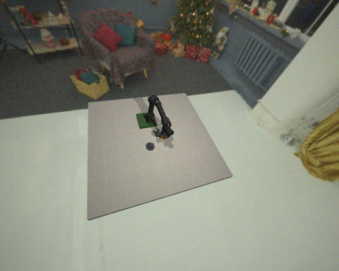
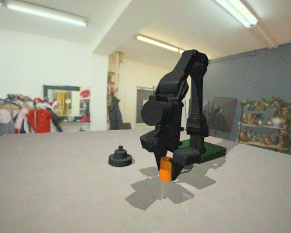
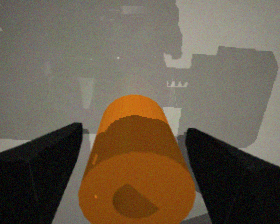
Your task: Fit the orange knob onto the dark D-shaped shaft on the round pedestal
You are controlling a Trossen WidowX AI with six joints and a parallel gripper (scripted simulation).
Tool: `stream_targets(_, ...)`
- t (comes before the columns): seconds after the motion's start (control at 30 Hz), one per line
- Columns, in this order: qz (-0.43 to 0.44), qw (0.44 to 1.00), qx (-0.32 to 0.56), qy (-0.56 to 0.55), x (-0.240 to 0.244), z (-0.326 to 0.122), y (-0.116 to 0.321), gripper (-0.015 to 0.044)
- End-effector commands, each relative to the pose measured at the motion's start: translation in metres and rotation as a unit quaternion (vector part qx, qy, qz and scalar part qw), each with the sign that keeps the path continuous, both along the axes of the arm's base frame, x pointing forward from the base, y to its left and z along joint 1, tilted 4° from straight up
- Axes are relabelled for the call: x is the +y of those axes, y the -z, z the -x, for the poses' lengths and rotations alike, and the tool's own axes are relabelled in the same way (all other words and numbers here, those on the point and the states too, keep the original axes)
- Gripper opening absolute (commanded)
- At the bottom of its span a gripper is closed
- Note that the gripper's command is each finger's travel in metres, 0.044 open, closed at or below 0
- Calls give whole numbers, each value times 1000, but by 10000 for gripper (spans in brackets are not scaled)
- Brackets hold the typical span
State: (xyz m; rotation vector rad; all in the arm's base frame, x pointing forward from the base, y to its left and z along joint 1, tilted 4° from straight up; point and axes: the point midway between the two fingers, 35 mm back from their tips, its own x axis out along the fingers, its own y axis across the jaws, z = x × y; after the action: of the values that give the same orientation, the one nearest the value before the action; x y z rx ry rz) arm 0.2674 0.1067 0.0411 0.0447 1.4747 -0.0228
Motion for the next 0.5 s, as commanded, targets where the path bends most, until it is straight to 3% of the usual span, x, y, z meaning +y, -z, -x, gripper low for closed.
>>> stream_targets(0.0, -2, 1000, 1, -2, 1, 0, 1, 204)
stream_targets(0.23, -2, 1000, 1, -2, 1, 0, 1, 138)
stream_targets(0.4, -3, 1000, 0, -2, 2, -2, -13, 6)
stream_targets(0.47, -3, 1000, 0, -2, 2, -3, -24, 0)
